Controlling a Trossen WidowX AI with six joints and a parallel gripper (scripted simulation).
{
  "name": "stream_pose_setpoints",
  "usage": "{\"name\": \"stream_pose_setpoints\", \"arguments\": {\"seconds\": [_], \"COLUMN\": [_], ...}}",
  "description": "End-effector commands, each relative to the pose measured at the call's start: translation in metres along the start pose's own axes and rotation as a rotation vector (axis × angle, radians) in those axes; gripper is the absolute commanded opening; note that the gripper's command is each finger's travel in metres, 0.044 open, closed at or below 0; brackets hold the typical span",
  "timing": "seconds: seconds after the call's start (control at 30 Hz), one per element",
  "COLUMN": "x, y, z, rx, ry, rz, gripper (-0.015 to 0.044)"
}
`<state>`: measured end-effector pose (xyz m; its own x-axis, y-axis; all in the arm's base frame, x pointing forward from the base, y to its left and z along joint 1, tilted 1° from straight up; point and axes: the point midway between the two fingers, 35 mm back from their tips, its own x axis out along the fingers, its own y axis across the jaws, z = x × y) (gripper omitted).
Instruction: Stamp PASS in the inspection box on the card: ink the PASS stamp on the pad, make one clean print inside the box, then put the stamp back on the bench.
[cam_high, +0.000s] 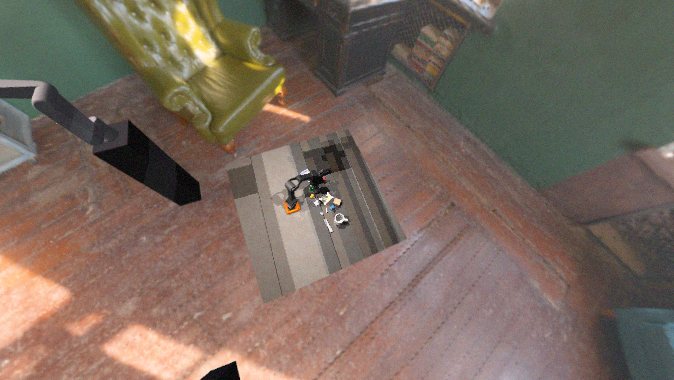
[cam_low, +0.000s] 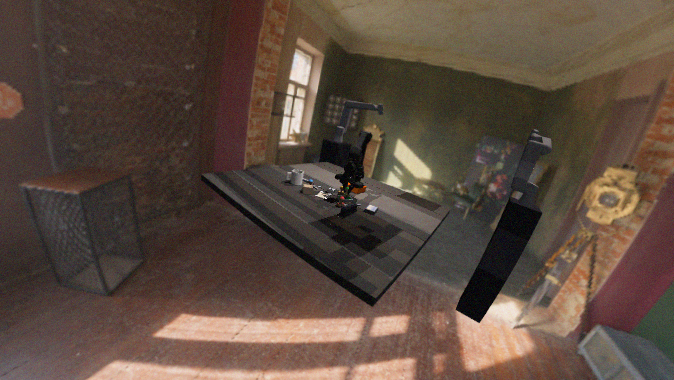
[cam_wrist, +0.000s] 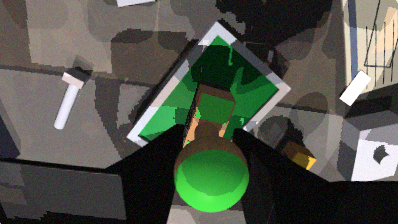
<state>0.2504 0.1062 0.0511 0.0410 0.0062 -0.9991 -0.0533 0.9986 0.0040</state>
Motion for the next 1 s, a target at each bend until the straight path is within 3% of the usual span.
{"name": "stream_pose_setpoints", "arguments": {"seconds": [0.0,0.97], "x": [0.0022,0.0064], "y": [-0.0012,-0.0011], "z": [-0.0006,-0.0006], "rx": [0.0,0.0], "ry": [0.0,0.0], "rz": [-0.007,-0.007], "gripper": [0.0,0.0]}}
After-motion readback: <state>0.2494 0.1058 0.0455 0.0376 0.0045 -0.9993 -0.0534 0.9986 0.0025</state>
